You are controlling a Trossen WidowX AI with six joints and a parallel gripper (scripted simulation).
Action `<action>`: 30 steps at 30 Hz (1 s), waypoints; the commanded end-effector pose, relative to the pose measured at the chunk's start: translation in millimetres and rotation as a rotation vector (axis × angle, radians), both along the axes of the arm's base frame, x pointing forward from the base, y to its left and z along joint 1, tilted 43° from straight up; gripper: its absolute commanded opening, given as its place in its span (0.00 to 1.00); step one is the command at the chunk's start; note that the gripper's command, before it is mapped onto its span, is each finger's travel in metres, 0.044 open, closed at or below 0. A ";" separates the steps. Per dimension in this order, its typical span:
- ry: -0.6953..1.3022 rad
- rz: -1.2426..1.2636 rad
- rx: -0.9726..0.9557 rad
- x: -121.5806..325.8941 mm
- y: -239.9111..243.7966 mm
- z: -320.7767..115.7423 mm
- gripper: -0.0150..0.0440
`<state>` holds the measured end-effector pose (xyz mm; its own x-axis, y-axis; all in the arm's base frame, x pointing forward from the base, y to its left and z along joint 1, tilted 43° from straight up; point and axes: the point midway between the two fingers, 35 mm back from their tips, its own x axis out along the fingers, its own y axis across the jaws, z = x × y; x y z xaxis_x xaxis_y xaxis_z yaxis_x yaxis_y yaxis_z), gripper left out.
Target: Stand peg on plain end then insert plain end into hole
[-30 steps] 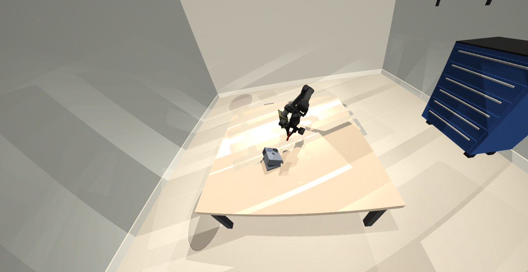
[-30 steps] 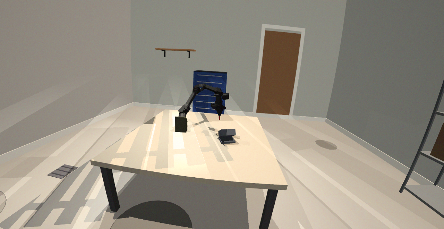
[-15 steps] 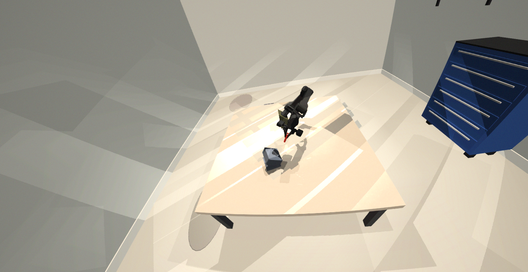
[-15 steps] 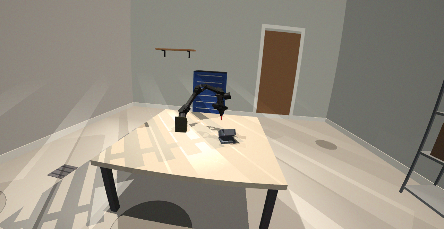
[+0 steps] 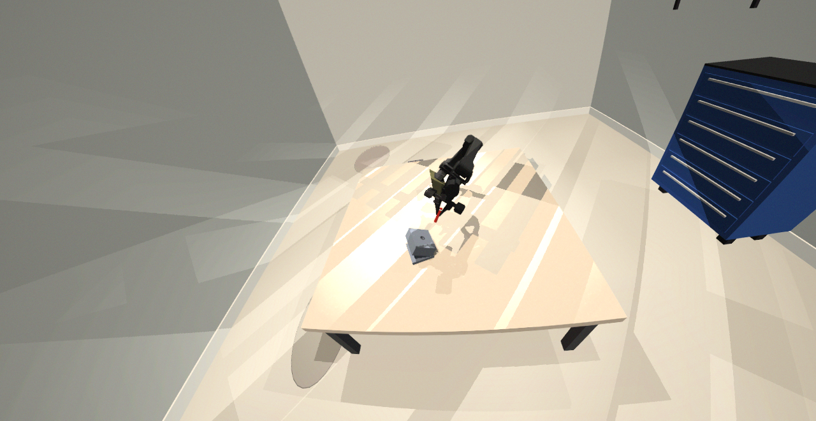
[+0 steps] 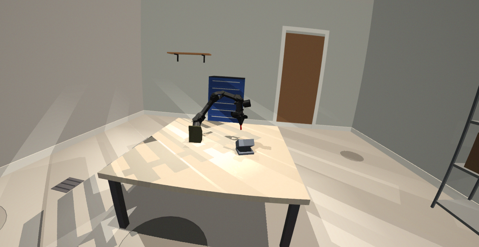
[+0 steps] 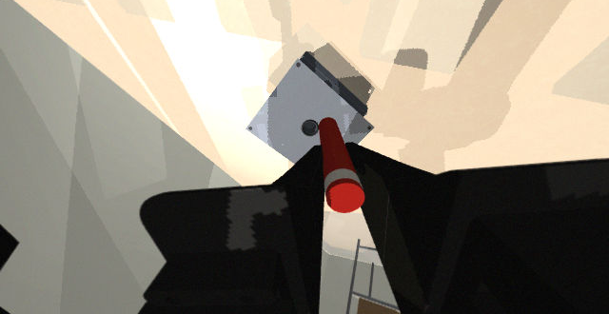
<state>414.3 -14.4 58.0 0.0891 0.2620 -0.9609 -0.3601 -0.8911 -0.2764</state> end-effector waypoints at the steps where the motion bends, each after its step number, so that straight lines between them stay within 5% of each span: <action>1: -0.005 -0.010 -0.019 7.7 -5.8 -3.7 0.25; 30: -0.017 -0.023 -0.053 26.7 -7.0 -58.2 0.25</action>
